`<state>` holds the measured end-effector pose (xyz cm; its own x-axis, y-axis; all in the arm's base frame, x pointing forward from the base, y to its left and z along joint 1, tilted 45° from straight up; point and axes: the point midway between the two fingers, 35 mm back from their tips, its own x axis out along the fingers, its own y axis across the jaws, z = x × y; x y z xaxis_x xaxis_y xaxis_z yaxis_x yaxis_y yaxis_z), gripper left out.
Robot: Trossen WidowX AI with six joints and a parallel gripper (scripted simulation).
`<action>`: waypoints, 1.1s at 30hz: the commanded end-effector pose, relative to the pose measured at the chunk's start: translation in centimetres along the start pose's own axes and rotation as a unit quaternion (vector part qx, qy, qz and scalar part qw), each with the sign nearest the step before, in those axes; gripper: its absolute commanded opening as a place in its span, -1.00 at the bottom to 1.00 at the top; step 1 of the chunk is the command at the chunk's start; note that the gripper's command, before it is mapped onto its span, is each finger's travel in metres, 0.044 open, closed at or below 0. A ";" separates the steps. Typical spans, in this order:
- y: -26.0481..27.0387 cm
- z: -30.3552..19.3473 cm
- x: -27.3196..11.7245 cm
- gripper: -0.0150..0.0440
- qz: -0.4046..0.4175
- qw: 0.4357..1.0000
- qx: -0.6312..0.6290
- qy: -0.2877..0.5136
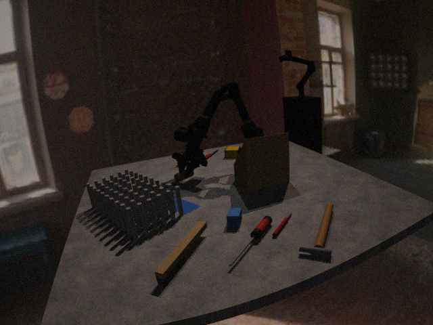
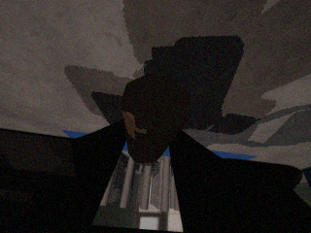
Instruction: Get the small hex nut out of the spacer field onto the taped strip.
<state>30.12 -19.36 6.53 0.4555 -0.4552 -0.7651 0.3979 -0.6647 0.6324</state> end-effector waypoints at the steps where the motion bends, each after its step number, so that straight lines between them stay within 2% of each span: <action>1: 0.1 -0.3 0.2 -0.49 0.000 1.000 0.002 0.001; 33: 0.2 -2.1 1.5 -0.49 0.001 1.000 0.003 0.001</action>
<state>32.20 -18.89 5.82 0.4560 -0.4542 -0.7653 0.3970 -0.6658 0.6317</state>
